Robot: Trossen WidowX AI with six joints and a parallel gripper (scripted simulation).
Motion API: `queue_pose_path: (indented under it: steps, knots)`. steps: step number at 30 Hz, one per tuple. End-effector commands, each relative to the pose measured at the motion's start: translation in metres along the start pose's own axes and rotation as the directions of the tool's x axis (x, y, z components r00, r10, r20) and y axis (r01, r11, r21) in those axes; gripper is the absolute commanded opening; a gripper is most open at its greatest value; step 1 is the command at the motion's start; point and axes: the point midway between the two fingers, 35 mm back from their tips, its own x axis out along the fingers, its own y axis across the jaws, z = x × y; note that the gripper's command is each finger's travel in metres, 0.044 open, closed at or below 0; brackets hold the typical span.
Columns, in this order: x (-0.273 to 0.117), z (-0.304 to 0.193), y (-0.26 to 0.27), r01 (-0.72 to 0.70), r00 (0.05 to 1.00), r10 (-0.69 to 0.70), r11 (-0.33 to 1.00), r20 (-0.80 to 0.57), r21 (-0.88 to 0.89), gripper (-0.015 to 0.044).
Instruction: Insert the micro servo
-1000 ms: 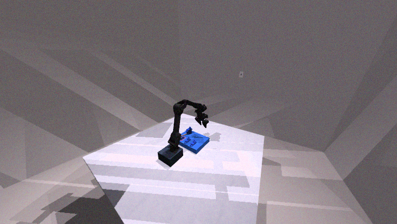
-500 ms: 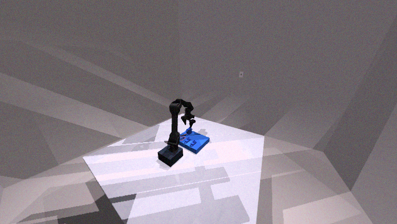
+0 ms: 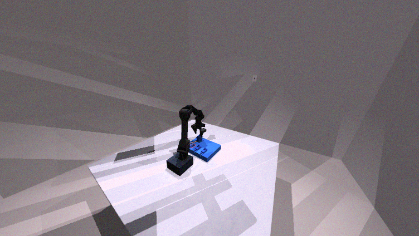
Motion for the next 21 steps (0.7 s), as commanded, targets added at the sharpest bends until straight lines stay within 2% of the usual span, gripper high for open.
queue_pose_path:
  steps: [1, 10, 21]
  knots:
    - [0.007, -0.002, 0.000, 0.001, 1.000, -0.001, 1.000, -0.009, 0.005, 0.0440]
    - [0.019, -0.003, 0.000, 0.001, 1.000, -0.001, 1.000, -0.009, 0.005, 0.0440]
    - [0.019, -0.003, 0.000, 0.001, 1.000, -0.001, 1.000, -0.009, 0.005, 0.0151]
